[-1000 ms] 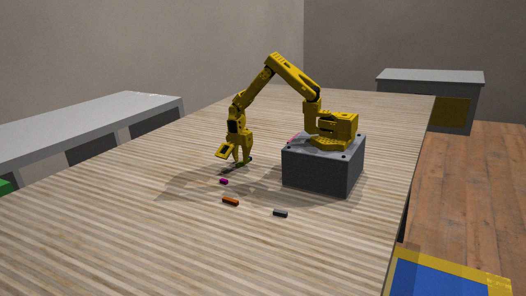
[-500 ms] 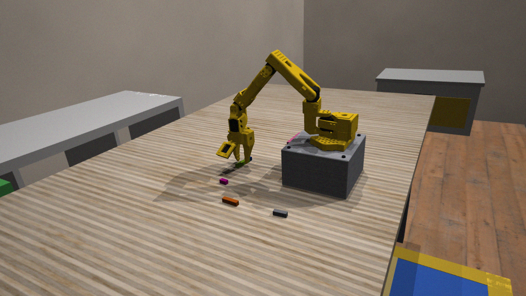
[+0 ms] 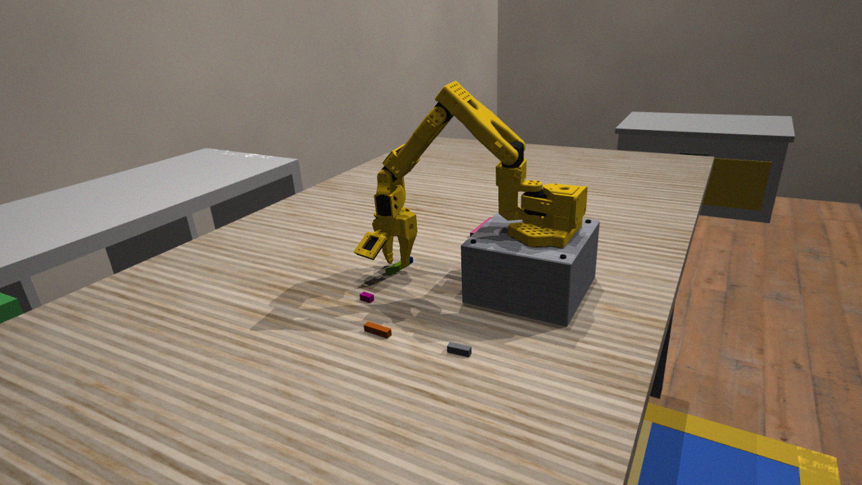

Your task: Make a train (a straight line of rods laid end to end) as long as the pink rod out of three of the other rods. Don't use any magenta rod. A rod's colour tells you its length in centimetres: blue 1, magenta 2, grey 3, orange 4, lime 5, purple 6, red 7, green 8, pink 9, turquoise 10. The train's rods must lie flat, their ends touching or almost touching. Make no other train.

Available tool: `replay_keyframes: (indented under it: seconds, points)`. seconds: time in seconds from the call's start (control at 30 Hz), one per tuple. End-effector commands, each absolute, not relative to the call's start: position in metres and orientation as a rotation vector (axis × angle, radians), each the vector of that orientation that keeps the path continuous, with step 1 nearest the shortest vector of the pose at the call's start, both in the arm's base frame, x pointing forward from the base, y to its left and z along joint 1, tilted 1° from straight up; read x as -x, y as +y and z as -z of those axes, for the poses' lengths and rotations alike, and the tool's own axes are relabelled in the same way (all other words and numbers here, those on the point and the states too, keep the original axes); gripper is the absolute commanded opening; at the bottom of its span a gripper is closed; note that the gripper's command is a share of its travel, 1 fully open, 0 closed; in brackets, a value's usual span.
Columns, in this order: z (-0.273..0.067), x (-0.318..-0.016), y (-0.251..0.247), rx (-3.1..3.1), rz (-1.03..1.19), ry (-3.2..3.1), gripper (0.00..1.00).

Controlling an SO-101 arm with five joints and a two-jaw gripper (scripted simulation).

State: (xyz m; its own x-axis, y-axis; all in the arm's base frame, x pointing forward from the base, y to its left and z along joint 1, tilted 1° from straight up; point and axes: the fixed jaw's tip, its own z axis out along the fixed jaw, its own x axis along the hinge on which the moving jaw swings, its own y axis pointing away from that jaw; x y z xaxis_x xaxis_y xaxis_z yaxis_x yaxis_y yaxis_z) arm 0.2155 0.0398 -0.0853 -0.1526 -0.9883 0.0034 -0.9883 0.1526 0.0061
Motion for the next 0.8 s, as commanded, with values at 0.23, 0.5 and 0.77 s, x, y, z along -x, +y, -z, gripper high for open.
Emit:
replay_keyframes:
  seconds: [0.23,0.5,0.77]
  points:
    - [0.083,-0.216,0.040,-2.047,-0.005,-2.391,0.17]
    - [0.077,-0.217,0.040,-2.047,-0.005,-2.391,0.17]
    - [0.068,-0.217,0.040,-2.047,-0.005,-2.391,0.17]
